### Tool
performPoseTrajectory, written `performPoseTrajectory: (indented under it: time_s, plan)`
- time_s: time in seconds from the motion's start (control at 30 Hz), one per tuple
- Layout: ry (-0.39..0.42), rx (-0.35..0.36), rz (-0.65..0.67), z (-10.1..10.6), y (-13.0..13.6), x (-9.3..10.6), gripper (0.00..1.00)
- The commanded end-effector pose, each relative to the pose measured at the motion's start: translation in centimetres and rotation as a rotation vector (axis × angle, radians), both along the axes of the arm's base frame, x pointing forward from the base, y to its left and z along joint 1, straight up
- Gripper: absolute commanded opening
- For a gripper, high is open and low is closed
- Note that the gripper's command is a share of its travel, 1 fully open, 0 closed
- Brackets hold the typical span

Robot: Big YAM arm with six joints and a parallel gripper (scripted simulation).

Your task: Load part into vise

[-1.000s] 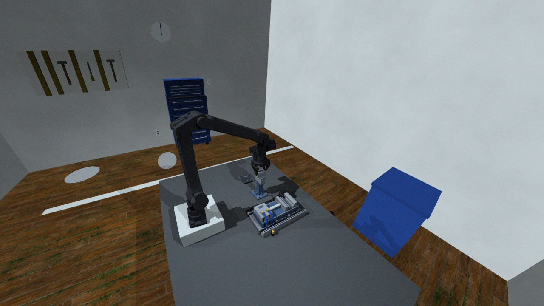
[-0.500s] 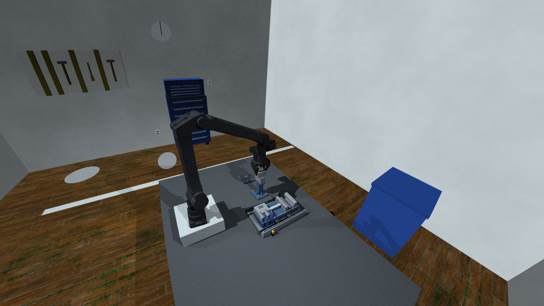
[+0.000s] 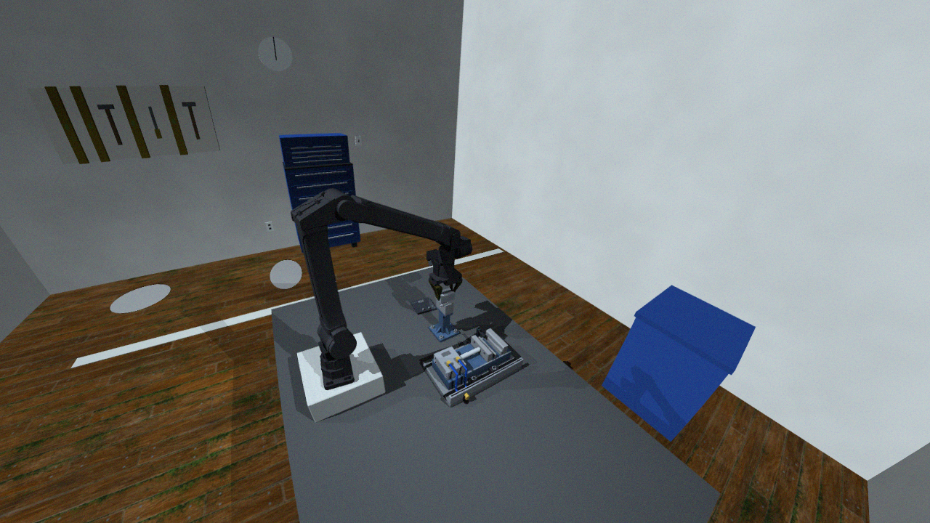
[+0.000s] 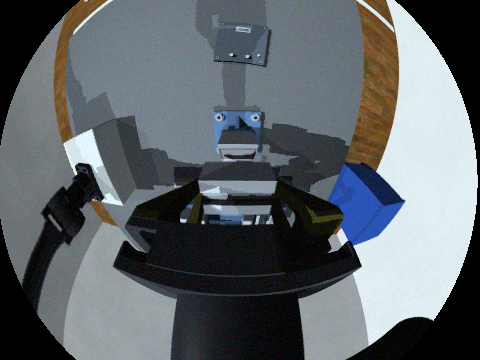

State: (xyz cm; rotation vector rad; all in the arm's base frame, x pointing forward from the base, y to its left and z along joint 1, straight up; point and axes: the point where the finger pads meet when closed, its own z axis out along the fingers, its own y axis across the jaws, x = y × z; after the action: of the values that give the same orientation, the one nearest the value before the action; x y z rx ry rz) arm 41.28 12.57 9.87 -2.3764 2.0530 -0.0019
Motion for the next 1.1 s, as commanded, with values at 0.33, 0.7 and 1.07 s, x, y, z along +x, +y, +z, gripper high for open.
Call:
performPoseTrajectory:
  time_s: [0.33, 0.7, 1.07]
  plan:
    - [-0.035, 0.009, 0.004, 1.8, 1.2, 1.8, 0.0]
    - [-0.058, 0.016, 0.004, 3.3, 1.2, 1.8, 0.0]
    - [-0.061, 0.017, 0.003, 5.0, 1.2, 1.7, 0.0]
